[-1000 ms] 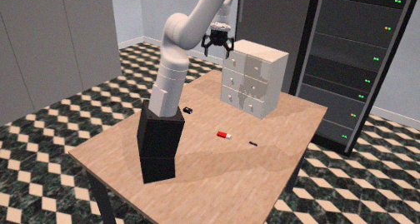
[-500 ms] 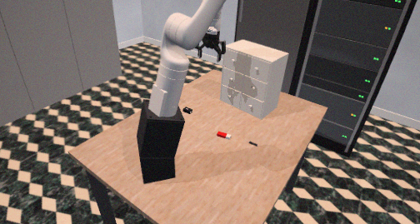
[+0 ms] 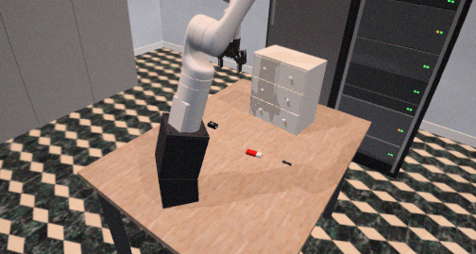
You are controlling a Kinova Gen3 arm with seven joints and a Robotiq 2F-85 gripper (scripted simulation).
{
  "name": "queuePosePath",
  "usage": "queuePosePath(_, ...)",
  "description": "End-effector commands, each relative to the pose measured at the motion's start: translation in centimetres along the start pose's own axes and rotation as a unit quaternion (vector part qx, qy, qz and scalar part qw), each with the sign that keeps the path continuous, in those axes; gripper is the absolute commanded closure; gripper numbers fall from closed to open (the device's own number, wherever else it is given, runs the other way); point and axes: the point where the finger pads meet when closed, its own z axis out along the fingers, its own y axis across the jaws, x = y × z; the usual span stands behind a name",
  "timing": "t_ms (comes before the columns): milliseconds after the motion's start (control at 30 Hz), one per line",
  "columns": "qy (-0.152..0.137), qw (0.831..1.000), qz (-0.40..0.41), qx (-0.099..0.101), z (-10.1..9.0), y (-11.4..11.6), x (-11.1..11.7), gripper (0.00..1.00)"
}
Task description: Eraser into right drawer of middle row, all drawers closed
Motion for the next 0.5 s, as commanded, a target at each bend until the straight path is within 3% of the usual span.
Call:
queuePosePath(0,0.003,1.0,-0.005,-0.002,0.3,1.2,0.5,0.0)
queuePosePath(467,-0.001,0.999,0.051,0.005,1.6,3.3,0.6,0.0)
